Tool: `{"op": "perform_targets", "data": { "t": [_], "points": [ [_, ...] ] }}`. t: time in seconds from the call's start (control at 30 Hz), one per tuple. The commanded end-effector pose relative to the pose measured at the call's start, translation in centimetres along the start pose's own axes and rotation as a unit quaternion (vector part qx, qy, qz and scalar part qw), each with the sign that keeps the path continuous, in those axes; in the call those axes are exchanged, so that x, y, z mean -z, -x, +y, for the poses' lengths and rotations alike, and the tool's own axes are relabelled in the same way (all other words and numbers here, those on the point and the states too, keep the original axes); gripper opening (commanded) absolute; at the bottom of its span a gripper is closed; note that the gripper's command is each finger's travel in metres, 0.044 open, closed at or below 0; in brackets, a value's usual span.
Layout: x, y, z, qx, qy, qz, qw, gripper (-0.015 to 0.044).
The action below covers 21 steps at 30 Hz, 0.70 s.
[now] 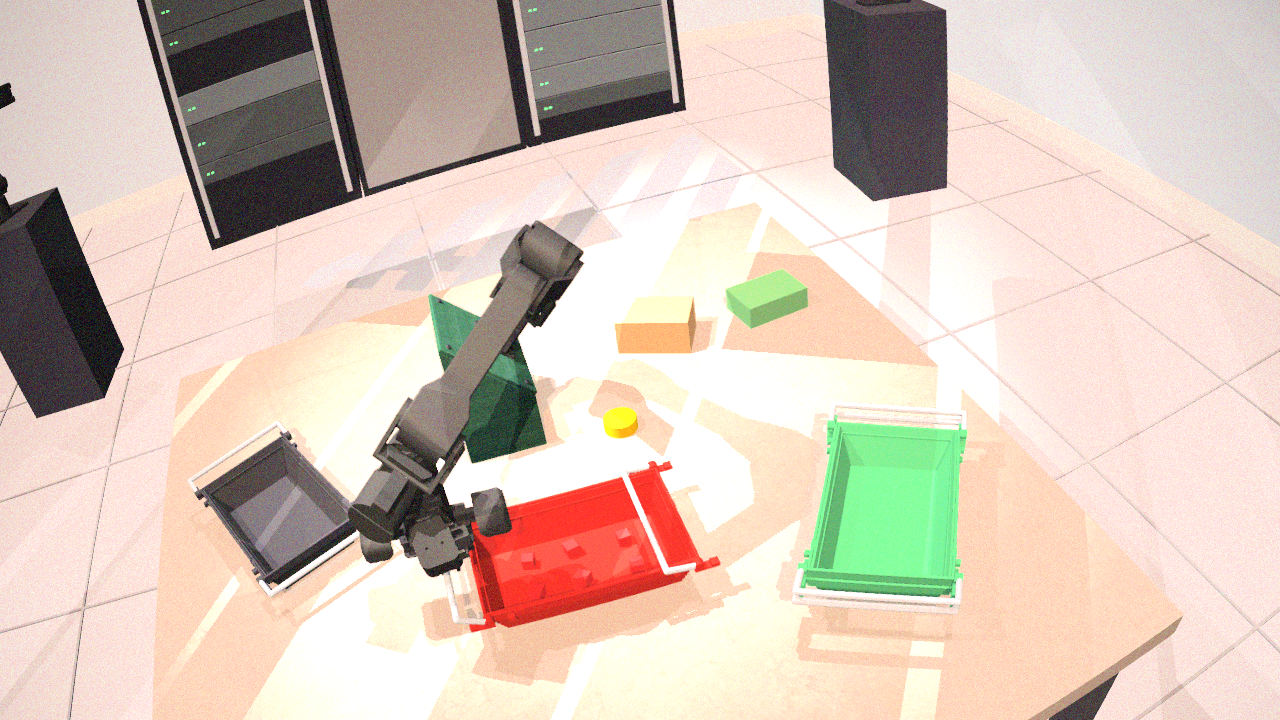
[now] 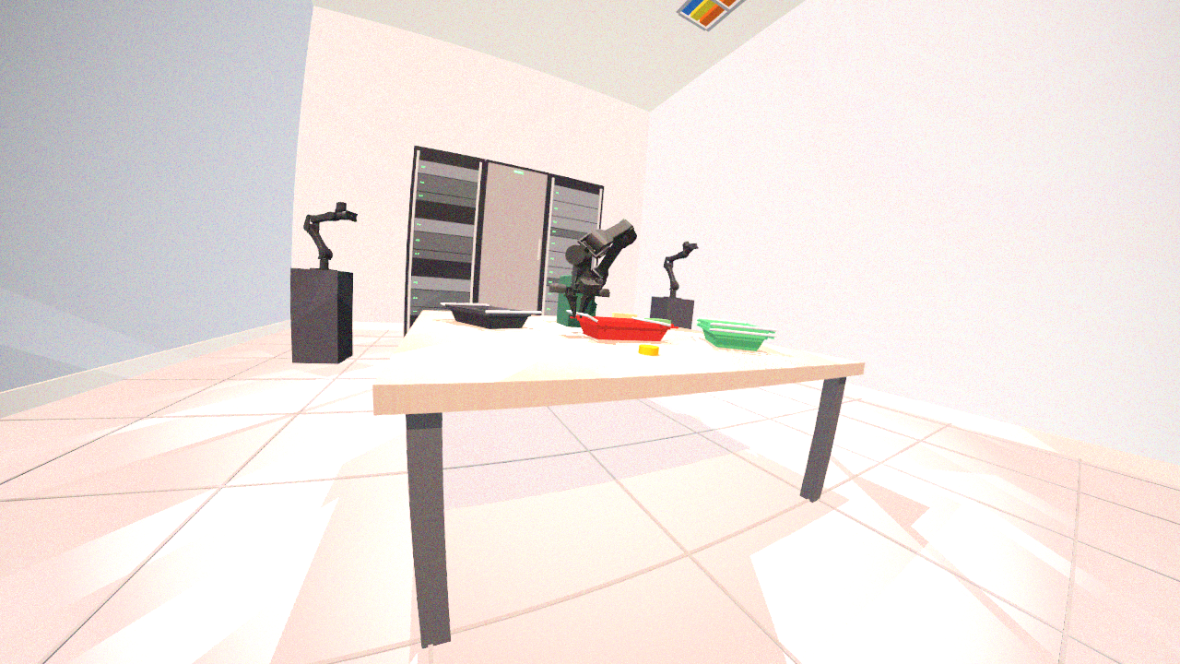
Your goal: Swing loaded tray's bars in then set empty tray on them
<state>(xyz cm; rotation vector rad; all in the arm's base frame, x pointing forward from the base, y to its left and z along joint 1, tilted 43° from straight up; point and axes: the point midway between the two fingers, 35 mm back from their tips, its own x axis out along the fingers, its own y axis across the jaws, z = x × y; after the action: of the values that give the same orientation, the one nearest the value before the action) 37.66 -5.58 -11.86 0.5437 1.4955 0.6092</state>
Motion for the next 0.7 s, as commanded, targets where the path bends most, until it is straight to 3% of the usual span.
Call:
{"op": "perform_targets", "data": {
  "t": [0.0, 0.67],
  "points": [
    [-0.1, 0.9, 1.3, -0.005, 0.004, -0.001, 1.0, 0.0082],
    [-0.1, -0.1, 6.7, -0.006, 0.003, -0.001, 1.0, 0.0082]
  ]
}}
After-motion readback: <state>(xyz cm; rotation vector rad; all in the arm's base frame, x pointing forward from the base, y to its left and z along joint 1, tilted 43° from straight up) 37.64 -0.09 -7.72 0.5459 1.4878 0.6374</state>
